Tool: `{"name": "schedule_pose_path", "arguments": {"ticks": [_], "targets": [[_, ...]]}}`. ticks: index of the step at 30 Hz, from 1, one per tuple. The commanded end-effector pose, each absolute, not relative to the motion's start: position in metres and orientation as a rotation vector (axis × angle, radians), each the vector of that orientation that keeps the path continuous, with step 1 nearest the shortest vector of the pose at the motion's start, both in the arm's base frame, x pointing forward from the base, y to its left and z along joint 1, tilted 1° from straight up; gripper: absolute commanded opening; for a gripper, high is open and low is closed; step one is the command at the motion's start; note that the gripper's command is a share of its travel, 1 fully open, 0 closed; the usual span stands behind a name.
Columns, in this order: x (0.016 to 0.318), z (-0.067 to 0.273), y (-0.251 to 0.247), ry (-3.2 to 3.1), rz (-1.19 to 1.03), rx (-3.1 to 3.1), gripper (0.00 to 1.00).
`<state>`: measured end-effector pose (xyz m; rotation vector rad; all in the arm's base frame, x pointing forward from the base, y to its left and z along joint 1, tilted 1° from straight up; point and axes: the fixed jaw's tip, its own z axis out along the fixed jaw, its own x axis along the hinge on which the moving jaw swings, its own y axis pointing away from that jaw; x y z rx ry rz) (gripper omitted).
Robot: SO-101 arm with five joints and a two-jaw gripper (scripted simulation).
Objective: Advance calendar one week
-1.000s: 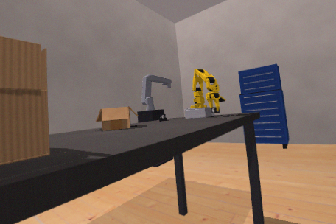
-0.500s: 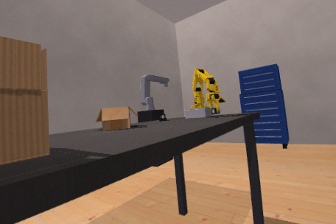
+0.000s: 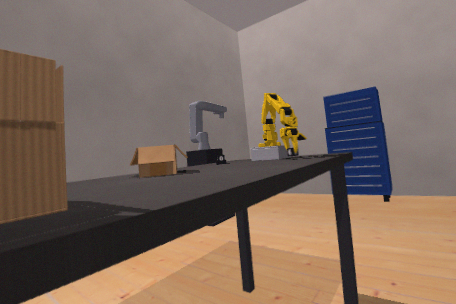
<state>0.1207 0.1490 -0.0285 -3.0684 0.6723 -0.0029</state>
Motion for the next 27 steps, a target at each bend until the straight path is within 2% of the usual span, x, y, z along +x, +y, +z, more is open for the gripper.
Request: {"name": "schedule_pose_path", "arguments": {"ticks": [1,27], "targets": [[0.1165,-0.034,0.1468,0.68,0.012,-3.083,0.0],[0.1163,-0.0426,0.1467,0.68,0.012,-3.083,0.0]]}}
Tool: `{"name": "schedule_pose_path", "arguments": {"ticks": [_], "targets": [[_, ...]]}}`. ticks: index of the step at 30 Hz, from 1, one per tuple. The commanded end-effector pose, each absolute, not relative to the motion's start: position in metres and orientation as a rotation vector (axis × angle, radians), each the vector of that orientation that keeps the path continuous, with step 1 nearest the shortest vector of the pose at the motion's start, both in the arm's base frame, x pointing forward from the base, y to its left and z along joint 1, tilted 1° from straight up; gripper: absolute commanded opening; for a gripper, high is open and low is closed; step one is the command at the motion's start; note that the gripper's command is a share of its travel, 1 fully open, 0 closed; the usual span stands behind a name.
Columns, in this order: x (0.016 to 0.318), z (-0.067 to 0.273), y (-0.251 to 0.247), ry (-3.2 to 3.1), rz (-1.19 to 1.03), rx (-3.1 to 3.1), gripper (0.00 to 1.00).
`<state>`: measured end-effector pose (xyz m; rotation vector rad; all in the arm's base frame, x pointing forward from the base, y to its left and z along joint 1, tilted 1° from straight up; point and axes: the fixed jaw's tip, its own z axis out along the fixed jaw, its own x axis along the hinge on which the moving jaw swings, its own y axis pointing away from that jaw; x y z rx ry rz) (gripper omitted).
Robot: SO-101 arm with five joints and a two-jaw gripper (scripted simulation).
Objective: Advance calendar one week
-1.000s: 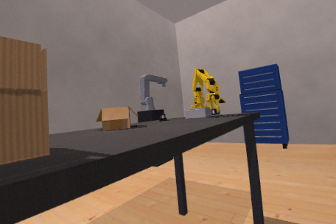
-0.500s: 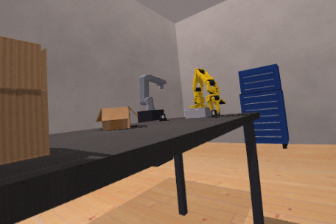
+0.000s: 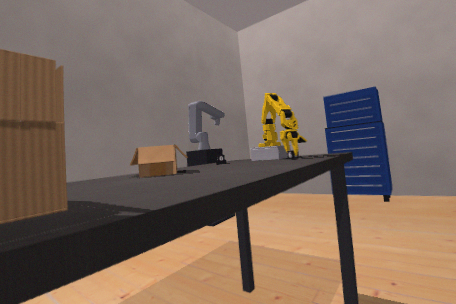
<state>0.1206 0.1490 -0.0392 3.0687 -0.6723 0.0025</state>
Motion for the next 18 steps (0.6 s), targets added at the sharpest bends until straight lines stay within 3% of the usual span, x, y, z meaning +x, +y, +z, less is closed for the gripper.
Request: {"name": "schedule_pose_path", "arguments": {"ticks": [1,12,18], "targets": [[0.1163,-0.0426,0.1467,-0.673,-0.012,3.052,0.0],[0.1163,-0.0426,0.1467,-0.673,-0.012,3.052,0.17],[0.1163,-0.0426,0.1467,-0.673,-0.012,3.052,0.18]]}}
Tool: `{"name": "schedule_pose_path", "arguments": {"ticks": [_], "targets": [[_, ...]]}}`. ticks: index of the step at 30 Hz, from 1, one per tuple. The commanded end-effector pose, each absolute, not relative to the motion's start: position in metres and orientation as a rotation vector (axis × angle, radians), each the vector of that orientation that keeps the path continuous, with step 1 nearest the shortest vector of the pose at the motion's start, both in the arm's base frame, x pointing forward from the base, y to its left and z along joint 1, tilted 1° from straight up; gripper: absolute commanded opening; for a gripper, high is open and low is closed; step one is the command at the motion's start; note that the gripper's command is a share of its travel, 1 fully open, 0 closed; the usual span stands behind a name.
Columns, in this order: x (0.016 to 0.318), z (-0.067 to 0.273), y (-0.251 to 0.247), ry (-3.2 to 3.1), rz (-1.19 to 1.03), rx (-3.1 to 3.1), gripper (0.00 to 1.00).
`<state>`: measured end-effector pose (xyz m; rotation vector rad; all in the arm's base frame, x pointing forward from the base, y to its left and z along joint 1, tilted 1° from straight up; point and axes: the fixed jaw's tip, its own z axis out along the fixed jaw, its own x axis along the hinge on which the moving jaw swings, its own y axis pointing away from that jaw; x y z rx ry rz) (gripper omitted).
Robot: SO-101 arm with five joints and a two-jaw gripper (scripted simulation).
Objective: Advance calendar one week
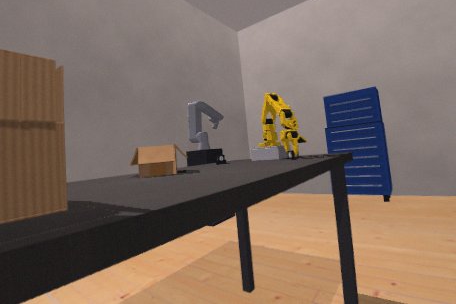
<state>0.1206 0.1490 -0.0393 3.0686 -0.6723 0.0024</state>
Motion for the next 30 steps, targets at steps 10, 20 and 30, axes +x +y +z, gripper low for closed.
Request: {"name": "schedule_pose_path", "arguments": {"ticks": [10,20,30], "targets": [[0.1163,-0.0426,0.1467,-0.673,-0.012,3.052,0.23],[0.1163,-0.0426,0.1467,-0.673,-0.012,3.052,0.31],[0.1163,-0.0426,0.1467,-0.673,-0.012,3.052,0.36]]}}
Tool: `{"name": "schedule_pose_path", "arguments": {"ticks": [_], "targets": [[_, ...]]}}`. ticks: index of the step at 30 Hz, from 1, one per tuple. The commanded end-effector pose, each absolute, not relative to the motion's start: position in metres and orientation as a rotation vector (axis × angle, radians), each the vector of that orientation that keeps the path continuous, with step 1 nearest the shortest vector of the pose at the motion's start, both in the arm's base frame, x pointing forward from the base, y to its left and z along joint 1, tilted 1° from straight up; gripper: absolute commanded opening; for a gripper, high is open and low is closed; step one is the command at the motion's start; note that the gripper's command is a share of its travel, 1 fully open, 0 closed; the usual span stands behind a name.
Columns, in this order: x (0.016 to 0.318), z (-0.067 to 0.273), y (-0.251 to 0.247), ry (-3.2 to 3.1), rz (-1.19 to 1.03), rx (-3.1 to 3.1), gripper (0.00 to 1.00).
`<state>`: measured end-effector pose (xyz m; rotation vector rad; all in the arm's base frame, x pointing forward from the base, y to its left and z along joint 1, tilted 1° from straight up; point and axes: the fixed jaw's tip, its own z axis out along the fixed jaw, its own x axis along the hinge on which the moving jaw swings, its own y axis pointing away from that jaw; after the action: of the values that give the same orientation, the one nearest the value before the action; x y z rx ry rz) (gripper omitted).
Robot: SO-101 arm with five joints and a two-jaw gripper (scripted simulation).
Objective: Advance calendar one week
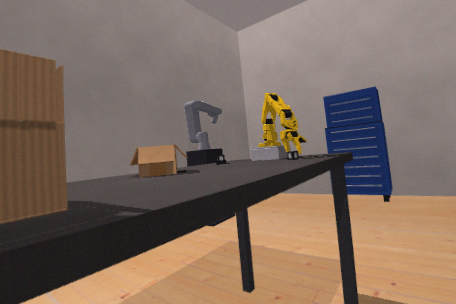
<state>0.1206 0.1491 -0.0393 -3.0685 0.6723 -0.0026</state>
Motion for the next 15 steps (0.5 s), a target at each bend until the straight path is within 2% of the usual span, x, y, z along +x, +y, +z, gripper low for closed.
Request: {"name": "schedule_pose_path", "arguments": {"ticks": [1,9,15], "targets": [[0.116,-0.043,0.147,0.68,0.012,-3.083,0.36],[0.117,-0.039,0.147,0.68,0.012,-3.083,0.36],[0.118,-0.024,0.149,0.68,0.012,-3.083,0.36]]}}
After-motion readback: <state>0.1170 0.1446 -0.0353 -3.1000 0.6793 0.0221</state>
